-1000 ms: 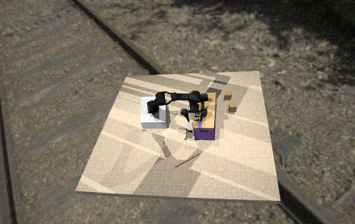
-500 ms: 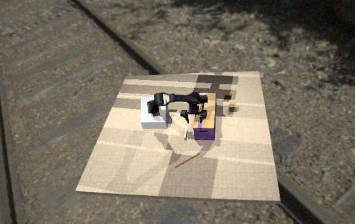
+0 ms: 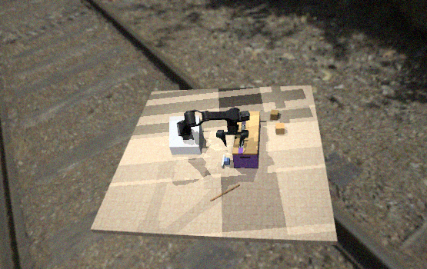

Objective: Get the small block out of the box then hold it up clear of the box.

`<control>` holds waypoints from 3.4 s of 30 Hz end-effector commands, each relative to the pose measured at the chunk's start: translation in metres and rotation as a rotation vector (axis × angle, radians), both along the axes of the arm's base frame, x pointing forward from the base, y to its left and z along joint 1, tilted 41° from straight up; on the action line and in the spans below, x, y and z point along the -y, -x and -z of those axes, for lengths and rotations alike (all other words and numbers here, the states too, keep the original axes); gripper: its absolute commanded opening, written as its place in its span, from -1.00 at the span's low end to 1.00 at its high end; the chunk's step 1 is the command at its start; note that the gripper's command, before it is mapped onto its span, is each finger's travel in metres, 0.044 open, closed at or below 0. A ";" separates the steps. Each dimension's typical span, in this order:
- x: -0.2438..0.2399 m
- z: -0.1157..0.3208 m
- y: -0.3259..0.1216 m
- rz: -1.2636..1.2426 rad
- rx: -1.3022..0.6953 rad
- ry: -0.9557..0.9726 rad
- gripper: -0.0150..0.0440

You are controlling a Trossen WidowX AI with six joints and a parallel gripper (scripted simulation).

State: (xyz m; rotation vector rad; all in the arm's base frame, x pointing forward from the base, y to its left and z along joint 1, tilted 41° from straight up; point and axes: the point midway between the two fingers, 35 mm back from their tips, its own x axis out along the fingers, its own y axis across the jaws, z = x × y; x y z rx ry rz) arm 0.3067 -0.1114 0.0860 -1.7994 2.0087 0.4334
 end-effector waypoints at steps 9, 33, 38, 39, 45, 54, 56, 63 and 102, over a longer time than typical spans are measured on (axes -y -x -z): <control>-0.021 -0.026 -0.004 0.012 0.091 -0.013 0.69; -0.011 -0.045 0.024 1.331 2.018 -0.134 0.47; -0.010 -0.047 0.028 1.553 2.241 -0.155 0.47; -0.009 -0.047 0.028 1.598 2.283 -0.158 0.47; -0.009 -0.049 0.031 1.881 2.521 -0.169 0.47; -0.008 -0.053 0.036 2.368 2.822 -0.175 0.47; -0.007 -0.053 0.037 2.487 2.875 -0.170 0.47; -0.007 -0.056 0.041 2.950 3.002 -0.137 0.47; 0.057 0.008 0.054 3.649 2.969 0.002 0.47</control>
